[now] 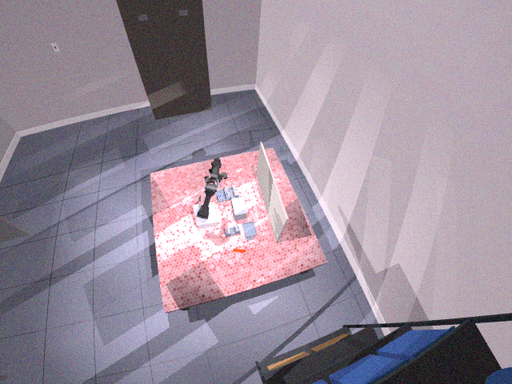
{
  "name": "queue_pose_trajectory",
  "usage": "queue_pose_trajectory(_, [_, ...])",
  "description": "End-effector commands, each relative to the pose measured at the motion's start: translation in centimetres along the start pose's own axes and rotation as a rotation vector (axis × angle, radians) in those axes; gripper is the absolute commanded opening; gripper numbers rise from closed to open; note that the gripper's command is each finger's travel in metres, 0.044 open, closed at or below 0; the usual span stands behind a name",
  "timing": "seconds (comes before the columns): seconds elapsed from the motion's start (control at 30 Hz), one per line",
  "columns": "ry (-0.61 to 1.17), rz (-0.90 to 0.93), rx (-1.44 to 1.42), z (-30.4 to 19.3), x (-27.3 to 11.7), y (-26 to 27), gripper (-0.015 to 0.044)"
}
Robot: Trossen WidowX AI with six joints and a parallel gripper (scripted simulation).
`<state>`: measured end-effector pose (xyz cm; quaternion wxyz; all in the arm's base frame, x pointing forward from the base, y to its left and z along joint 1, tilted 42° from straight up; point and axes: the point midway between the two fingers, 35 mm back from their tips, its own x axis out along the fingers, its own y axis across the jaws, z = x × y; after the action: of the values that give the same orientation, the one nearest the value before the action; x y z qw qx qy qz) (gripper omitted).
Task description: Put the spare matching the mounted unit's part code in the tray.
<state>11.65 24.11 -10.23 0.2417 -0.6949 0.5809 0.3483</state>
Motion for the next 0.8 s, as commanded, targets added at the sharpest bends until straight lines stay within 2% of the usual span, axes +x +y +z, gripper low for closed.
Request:
queue_pose_trajectory(0.0, [-0.029, -0.007, 0.020, -1.1, -0.8, -2.1, 0.0000])
queue_pose_trajectory(0.3, [-0.075, -0.022, 0.023, -4.6, -2.2, -6.3, 0.0000])
queue_pose_trajectory(0.77, [-0.099, -0.033, 0.040, -12.7, -2.9, -12.5, 0.0000])
